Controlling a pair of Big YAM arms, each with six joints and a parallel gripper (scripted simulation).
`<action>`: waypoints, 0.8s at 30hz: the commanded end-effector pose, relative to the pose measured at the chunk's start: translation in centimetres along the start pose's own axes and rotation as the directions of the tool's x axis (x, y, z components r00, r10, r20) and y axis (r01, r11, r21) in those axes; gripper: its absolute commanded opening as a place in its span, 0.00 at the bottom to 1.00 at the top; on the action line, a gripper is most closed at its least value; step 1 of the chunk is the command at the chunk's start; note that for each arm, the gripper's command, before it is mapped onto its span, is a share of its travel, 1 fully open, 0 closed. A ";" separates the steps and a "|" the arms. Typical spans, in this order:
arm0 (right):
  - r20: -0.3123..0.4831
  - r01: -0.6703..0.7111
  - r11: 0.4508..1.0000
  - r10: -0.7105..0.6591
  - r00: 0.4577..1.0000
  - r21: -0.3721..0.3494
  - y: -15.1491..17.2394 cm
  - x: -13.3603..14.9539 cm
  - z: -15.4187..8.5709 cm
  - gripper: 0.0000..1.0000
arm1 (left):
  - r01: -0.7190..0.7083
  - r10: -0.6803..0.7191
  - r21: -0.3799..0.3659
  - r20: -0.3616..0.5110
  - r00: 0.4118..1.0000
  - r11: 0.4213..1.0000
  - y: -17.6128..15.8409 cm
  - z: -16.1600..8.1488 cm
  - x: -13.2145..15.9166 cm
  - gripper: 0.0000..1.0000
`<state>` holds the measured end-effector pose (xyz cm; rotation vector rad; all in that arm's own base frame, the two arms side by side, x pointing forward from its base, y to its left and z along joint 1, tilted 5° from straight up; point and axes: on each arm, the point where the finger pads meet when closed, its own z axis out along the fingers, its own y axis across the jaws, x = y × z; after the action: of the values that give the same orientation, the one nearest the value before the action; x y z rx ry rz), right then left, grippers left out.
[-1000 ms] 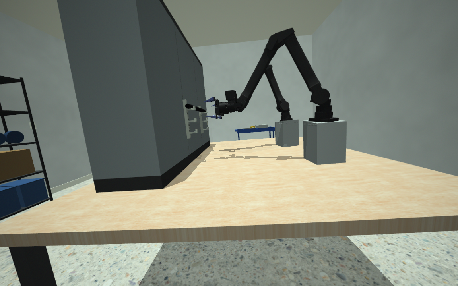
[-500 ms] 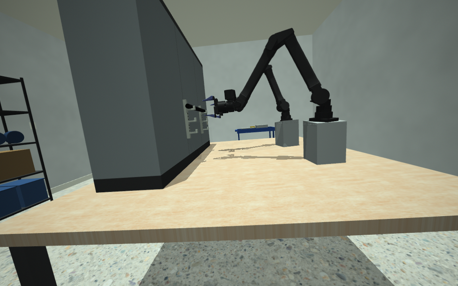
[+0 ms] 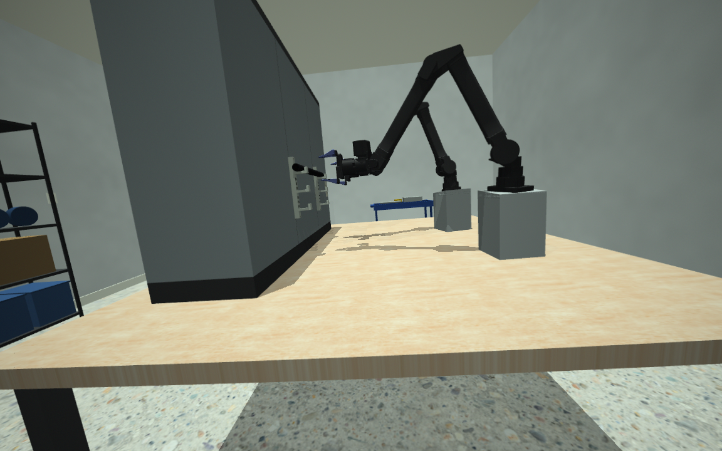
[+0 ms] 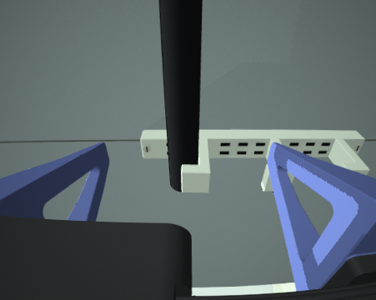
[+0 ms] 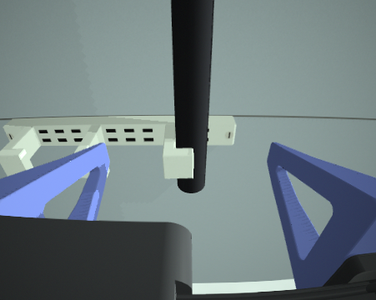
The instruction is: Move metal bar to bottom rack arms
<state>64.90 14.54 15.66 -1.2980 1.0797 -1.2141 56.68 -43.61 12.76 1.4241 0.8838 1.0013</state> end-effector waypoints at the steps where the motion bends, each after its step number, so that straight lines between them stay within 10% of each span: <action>1: 0.013 -0.006 0.998 0.005 1.000 0.069 -2.6 -1.3 1.5 1.00 | 0.024 -0.023 -0.065 0.013 1.000 0.998 3.0 1.5 -1.5 1.00; 24: 0.011 -0.006 0.998 0.005 1.000 0.068 -2.8 -1.4 3.4 1.00 | 0.027 -0.026 -0.071 0.015 1.000 0.997 3.3 3.4 -1.7 1.00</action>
<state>66.49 15.10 16.61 -1.2720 1.0616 -1.2226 57.75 -45.01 13.36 1.4087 0.8689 0.9936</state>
